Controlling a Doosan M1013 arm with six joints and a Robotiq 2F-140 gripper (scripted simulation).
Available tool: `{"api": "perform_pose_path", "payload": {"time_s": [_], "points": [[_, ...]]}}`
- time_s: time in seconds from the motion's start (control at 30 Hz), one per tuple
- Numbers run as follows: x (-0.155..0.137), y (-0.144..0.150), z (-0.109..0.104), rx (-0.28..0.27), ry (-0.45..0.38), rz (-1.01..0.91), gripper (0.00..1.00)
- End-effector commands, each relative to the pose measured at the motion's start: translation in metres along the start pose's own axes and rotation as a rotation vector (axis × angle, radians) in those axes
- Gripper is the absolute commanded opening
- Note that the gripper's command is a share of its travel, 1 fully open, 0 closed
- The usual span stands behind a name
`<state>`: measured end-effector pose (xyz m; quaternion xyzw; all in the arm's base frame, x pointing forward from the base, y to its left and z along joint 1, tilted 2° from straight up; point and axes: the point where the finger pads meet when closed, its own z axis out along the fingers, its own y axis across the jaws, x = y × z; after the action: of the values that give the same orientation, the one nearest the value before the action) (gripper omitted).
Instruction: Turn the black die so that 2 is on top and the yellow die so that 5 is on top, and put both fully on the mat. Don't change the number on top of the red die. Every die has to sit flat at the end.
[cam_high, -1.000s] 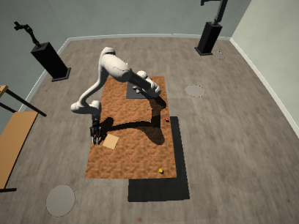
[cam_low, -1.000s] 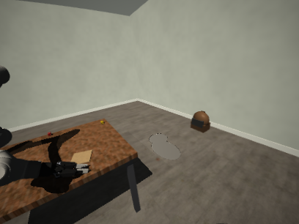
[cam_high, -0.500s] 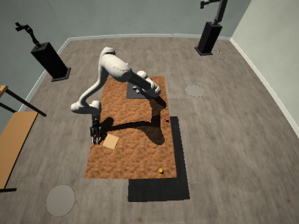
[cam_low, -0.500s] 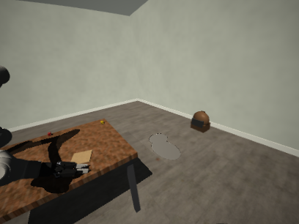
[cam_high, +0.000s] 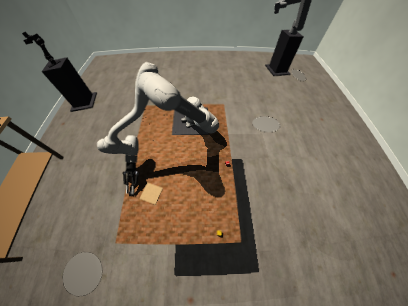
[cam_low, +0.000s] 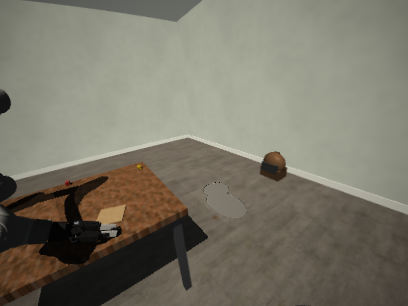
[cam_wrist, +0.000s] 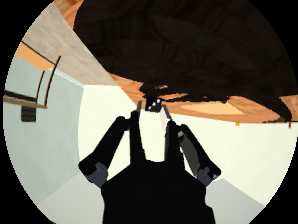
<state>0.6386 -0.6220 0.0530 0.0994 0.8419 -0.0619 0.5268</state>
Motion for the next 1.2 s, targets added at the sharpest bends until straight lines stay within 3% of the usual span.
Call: {"api": "perform_pose_path", "payload": {"time_s": [0.0, 0.27, 0.63, 1.17], "points": [[0.0, 0.0, -0.006, 0.0, 0.0, 0.0, 0.35], [0.0, 0.0, -0.032, 0.0, 0.0, 0.0, 0.35], [-0.002, 0.0, -0.036, 0.0, 0.0, 0.0, 0.35], [-0.047, 0.0, -0.06, 0.0, 0.0, 0.0, 0.35]]}}
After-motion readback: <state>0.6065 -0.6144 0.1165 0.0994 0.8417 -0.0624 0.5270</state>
